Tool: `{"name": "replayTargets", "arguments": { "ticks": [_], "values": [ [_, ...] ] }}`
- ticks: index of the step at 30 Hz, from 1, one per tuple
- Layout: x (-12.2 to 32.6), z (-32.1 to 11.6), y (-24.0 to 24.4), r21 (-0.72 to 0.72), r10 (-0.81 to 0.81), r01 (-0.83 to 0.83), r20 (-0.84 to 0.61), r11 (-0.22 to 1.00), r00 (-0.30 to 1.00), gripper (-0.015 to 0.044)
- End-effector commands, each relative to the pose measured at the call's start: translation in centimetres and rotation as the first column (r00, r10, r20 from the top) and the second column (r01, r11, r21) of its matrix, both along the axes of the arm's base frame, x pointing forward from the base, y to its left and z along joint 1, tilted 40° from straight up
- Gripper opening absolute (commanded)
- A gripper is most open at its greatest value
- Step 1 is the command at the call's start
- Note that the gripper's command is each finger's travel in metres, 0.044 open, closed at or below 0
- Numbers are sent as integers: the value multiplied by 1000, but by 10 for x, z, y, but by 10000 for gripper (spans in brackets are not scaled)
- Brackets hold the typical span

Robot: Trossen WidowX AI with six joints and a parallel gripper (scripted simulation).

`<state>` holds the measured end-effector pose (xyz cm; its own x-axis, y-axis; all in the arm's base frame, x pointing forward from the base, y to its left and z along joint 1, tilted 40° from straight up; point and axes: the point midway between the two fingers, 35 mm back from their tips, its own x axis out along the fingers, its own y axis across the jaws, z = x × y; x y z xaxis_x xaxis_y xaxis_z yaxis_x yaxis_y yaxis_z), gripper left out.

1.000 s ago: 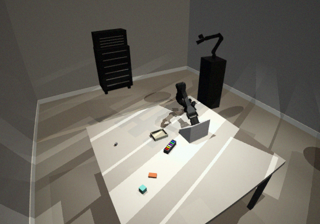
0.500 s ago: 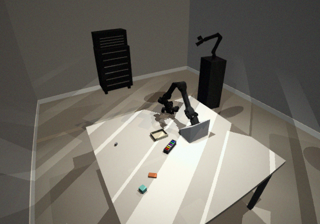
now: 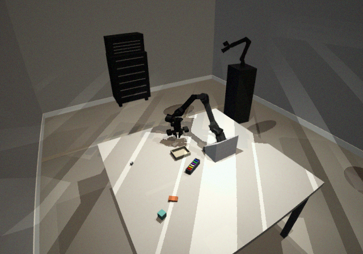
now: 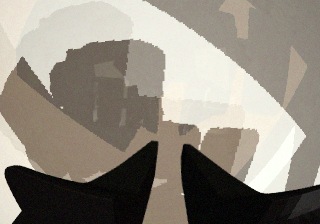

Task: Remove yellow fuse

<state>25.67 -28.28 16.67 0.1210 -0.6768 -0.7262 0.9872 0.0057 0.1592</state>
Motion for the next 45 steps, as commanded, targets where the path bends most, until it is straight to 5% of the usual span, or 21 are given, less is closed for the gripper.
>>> {"name": "replayTargets", "arguments": {
  "ticks": [1, 7, 17, 25, 45],
  "values": [
    [48, -19, 47, 54, 225, -222, -67, 974, 972, 74],
    [96, -32, 132, 100, 501, -492, -124, 865, 856, 74],
    [104, -112, 234, 191, 517, -482, -239, 855, 822, 74],
    [61, -191, 332, 125, 500, -494, -398, 860, 770, 74],
    [42, -211, 339, 90, 494, -508, -425, 857, 758, 74]
  ]
}}
